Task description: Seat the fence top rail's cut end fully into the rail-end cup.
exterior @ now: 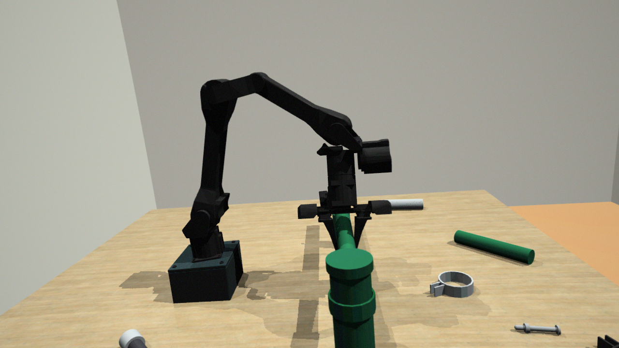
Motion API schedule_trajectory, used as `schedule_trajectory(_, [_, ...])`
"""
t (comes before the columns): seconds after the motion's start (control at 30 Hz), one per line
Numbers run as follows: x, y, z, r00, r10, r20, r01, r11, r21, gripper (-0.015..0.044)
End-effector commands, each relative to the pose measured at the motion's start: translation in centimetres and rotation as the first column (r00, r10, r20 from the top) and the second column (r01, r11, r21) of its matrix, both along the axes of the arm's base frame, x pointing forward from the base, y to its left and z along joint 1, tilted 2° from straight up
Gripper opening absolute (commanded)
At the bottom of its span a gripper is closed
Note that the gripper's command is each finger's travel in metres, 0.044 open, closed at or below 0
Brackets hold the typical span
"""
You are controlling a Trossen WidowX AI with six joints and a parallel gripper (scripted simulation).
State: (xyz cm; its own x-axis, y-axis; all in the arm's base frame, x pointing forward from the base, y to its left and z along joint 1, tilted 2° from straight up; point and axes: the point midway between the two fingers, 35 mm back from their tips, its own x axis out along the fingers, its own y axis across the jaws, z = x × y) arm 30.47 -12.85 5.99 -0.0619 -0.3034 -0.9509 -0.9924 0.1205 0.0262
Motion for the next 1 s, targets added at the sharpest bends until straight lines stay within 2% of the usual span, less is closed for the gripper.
schedule_trajectory(0.0, [-0.10, -0.47, 0.09, 1.000, -0.003, -0.003, 0.003, 1.000, -0.016, 0.0000])
schedule_trajectory(0.97, [0.00, -0.01, 0.01, 1.000, 0.000, 0.000, 0.000, 1.000, -0.001, 0.0000])
